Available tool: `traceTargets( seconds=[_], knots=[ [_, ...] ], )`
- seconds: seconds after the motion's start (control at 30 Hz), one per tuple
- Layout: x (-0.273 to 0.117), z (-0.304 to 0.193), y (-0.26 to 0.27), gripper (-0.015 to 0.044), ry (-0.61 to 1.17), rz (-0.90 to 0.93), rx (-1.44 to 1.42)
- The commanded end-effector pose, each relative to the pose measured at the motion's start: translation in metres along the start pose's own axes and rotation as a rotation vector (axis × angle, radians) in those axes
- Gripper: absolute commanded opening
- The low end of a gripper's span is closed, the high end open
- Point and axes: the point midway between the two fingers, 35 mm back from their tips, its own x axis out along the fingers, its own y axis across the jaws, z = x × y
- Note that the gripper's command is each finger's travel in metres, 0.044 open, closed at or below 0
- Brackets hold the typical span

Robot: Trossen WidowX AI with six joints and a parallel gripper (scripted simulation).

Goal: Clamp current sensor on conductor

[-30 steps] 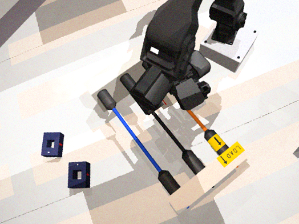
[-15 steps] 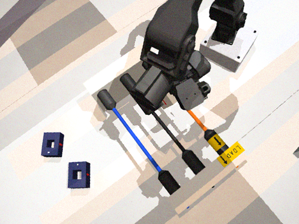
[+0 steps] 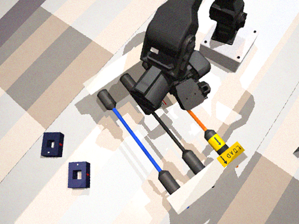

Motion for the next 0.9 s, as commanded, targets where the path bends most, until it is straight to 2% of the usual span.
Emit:
traceTargets(
  seconds=[0.0,0.23,0.77,0.8,0.87],
  knots=[
    [-0.0002,0.0005,-0.0005,0.0000,-0.002,-0.003,-0.001],
    [-0.0002,0.0005,-0.0005,0.0000,-0.002,-0.003,-0.001],
    [-0.0006,0.0002,-0.0001,0.0420,-0.001,0.007,-0.001],
    [-0.0022,0.0009,-0.0002,0.0440,-0.003,0.027,-0.004],
    [-0.0090,0.0032,-0.0009,0.0440,-0.013,0.102,-0.012]
  ],
)
